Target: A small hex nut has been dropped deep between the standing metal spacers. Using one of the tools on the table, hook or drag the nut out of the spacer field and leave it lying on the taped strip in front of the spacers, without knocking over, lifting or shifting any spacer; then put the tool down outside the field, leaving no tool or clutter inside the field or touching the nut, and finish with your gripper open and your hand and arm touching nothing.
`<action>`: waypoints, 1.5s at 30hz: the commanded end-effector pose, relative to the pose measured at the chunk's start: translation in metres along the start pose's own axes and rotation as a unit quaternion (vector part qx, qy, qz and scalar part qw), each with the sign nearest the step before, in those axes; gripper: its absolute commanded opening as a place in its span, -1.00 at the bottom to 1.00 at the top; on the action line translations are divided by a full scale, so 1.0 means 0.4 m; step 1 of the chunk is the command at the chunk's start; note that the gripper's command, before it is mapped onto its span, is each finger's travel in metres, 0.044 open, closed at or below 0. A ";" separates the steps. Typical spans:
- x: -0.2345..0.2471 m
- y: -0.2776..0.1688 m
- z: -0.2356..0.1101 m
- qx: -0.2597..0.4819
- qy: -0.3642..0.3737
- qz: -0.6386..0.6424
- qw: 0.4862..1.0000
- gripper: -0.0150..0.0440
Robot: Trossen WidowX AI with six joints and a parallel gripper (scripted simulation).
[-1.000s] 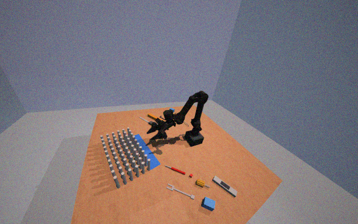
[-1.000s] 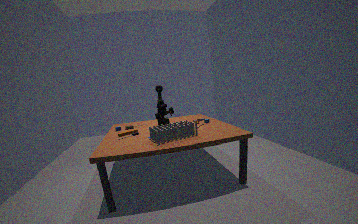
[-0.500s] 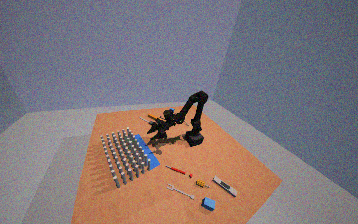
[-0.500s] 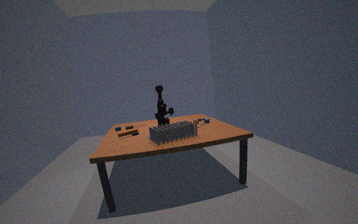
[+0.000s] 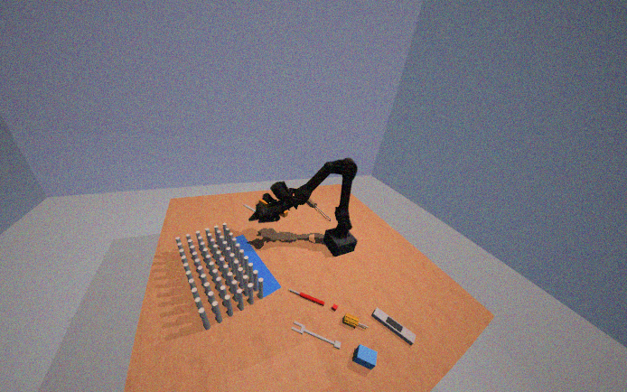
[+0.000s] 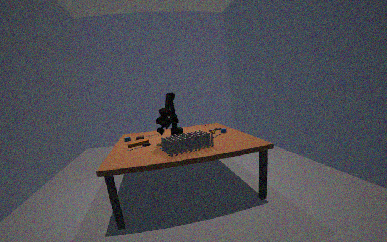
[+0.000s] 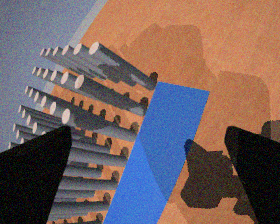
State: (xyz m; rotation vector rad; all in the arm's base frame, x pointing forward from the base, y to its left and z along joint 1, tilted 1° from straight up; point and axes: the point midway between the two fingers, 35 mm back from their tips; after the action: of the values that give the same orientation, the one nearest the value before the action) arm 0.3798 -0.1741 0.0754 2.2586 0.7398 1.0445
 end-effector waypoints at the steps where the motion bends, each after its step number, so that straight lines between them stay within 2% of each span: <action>1: -0.172 0.082 0.001 -0.014 -0.105 0.203 0.973 1.00; 7: -0.337 0.135 -0.049 -0.051 -0.196 0.367 0.908 1.00; 11: -0.434 0.156 -0.092 -0.080 -0.245 0.464 0.848 1.00; 14: -0.517 0.172 -0.141 -0.110 -0.285 0.550 0.777 1.00; 19: -0.672 0.182 -0.255 -0.177 -0.346 0.683 0.618 1.00; 25: -0.826 0.167 -0.402 -0.273 -0.381 0.800 0.375 1.00; 31: -0.924 0.135 -0.530 -0.350 -0.383 0.839 0.165 1.00; 38: -1.007 0.079 -0.687 -0.432 -0.362 0.822 -0.079 1.00; 40: -1.012 0.073 -0.700 -0.438 -0.360 0.818 -0.097 1.00; 45: -1.012 0.073 -0.700 -0.438 -0.360 0.818 -0.097 1.00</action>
State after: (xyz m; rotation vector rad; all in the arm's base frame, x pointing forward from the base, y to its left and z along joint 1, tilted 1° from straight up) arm -0.0514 -0.4003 0.0495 -0.6808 3.3161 -0.0502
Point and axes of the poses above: the point midway between the two fingers, 35 mm back from their tips, its own z axis out along the fingers, its own x axis across the jaws, y = z × x, and after that the axes turned 14 degrees about -z, right-handed
